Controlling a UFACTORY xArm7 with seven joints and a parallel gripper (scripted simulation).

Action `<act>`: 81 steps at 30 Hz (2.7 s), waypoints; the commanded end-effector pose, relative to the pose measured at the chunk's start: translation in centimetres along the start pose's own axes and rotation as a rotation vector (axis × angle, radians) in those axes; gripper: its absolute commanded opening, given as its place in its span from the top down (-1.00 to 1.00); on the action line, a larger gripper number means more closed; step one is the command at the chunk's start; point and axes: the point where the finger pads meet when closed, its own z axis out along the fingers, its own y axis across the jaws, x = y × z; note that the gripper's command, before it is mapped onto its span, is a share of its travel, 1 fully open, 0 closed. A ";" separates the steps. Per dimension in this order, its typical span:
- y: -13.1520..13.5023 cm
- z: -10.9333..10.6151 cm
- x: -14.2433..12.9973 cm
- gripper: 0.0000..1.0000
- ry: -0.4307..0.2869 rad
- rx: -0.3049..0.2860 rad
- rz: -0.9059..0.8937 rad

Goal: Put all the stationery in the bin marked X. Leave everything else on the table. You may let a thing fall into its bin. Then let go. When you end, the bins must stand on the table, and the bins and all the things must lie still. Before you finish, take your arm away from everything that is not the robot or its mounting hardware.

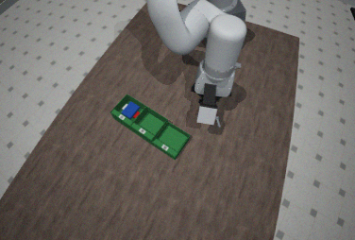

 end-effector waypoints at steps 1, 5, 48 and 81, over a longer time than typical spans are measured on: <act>0.0 -0.5 0.1 1.00 -0.001 0.001 -0.001; 0.0 -0.5 0.1 1.00 -0.001 0.001 -0.001; 15.4 -1.1 2.8 1.00 -0.001 0.000 0.000; 24.9 -1.1 4.5 1.00 -0.004 0.009 0.950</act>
